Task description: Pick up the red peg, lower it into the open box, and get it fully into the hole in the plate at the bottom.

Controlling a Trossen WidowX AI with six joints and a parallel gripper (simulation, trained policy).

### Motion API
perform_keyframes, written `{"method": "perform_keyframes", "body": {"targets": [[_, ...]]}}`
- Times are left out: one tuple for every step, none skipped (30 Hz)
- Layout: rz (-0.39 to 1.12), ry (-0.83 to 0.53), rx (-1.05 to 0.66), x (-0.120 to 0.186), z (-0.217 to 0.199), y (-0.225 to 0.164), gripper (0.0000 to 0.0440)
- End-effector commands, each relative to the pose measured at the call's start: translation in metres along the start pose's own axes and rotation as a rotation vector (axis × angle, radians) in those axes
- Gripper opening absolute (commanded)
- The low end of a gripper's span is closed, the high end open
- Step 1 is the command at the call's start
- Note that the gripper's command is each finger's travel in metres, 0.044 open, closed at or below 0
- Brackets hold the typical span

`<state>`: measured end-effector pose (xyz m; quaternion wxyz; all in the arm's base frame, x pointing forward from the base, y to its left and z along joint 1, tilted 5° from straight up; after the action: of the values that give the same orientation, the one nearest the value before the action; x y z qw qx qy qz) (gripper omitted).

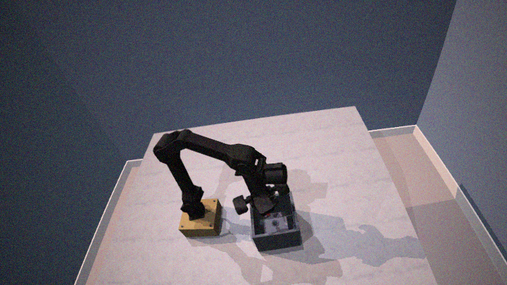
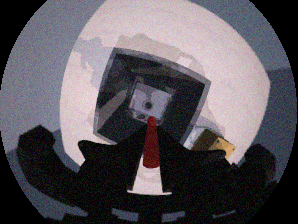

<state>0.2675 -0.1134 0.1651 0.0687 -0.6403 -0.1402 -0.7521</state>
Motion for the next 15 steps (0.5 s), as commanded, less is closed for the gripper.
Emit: {"method": "perform_keyframes", "body": {"targets": [[0.014, -0.005, 0.005, -0.012, -0.001, 0.002, 0.0000], [0.016, -0.003, 0.006, -0.015, 0.000, 0.003, 0.0000], [0.017, -0.002, 0.007, -0.017, 0.000, 0.004, 0.0000], [0.018, -0.001, 0.008, -0.019, 0.000, 0.005, 0.0000], [0.019, 0.000, 0.010, -0.022, 0.001, 0.006, 0.0000], [0.020, 0.002, 0.011, -0.024, 0.001, 0.007, 0.0000], [0.021, 0.004, 0.013, -0.026, 0.002, 0.007, 0.0000], [0.021, 0.006, 0.015, -0.028, 0.002, 0.008, 0.0000], [0.022, 0.007, 0.018, -0.029, 0.003, 0.009, 0.0000], [0.023, 0.008, 0.020, -0.032, 0.003, 0.010, 0.0000], [0.024, 0.008, 0.023, -0.034, 0.003, 0.011, 0.0000], [0.026, 0.008, 0.026, -0.036, 0.003, 0.011, 0.0000], [0.028, 0.008, 0.030, -0.039, 0.004, 0.011, 0.0001], [0.030, 0.007, 0.034, -0.041, 0.004, 0.012, 0.0001], [0.032, 0.007, 0.039, -0.044, 0.004, 0.012, 0.0000]]}}
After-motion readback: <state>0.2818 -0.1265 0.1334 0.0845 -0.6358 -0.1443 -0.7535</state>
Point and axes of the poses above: the point midway between the two fingers, 35 mm back from their tips, its own x axis back along the fingers, its own z axis across the jaws, y = z × x, the point moved 4 cm from there along x, back along the fingers, and after that the axes turned 10 degrees about x, right-handed, at the moved point
